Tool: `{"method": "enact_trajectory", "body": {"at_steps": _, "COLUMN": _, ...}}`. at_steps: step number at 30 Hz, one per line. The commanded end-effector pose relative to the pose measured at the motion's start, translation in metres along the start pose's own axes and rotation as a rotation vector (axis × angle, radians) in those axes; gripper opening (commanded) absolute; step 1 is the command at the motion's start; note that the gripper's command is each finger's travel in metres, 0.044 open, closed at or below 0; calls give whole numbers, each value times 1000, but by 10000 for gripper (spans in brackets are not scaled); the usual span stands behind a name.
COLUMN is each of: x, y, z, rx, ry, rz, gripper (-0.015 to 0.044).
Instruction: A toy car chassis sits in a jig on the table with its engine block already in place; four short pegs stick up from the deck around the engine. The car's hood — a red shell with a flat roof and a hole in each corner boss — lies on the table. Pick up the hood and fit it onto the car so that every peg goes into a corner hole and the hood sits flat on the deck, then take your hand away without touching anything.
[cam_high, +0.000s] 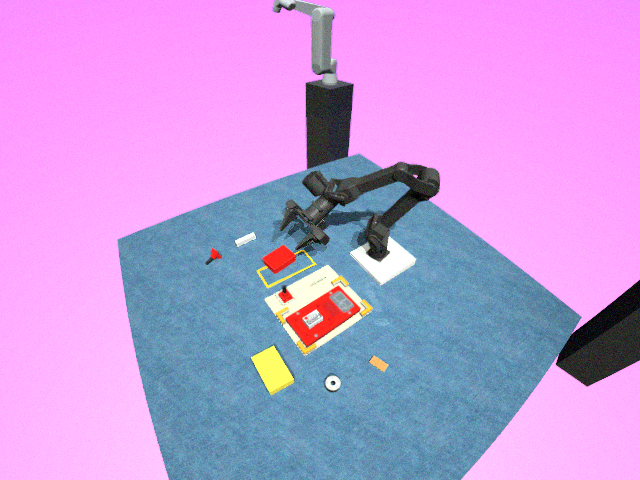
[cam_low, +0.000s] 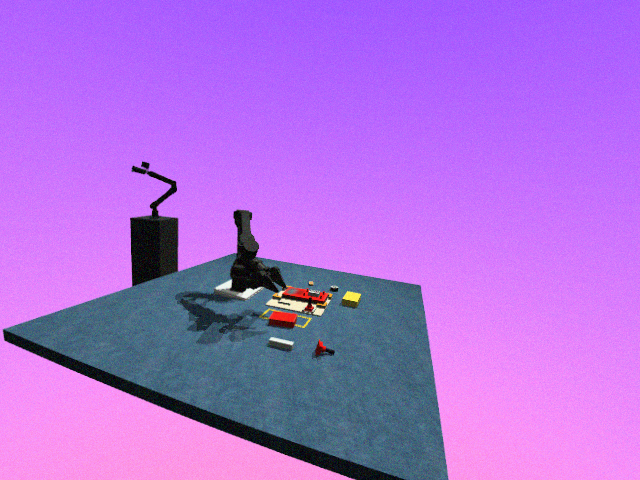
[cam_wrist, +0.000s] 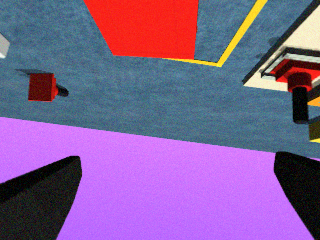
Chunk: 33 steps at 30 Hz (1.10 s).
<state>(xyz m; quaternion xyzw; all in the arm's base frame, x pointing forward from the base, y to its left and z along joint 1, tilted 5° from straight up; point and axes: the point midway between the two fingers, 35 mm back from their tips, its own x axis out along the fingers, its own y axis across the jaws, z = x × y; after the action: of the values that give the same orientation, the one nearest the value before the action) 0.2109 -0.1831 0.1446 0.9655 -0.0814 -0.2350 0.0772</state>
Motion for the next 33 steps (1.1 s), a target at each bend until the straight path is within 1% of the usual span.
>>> {"method": "enact_trajectory", "body": {"at_steps": 1, "x": 0, "y": 1, "z": 1, "rx": -4, "ry": -3, "rz": 3, "gripper": 440}}
{"method": "enact_trajectory", "body": {"at_steps": 3, "x": 0, "y": 1, "z": 1, "rx": -4, "ry": -3, "rz": 3, "gripper": 440}}
{"method": "enact_trajectory", "body": {"at_steps": 9, "x": 0, "y": 1, "z": 1, "rx": -4, "ry": -3, "rz": 3, "gripper": 282}}
{"method": "enact_trajectory", "body": {"at_steps": 11, "x": 1, "y": 2, "z": 0, "rx": -37, "ry": -13, "rz": 1, "gripper": 335}}
{"method": "enact_trajectory", "body": {"at_steps": 15, "x": 7, "y": 7, "z": -1, "rx": -231, "ry": -72, "rz": -18, "gripper": 440}}
{"method": "enact_trajectory", "body": {"at_steps": 24, "x": 19, "y": 18, "z": -4, "rx": -699, "ry": -199, "rz": -119, "gripper": 440}}
{"method": "enact_trajectory", "body": {"at_steps": 33, "x": 31, "y": 25, "z": -4, "rx": -1178, "ry": -286, "rz": -297, "gripper": 440}}
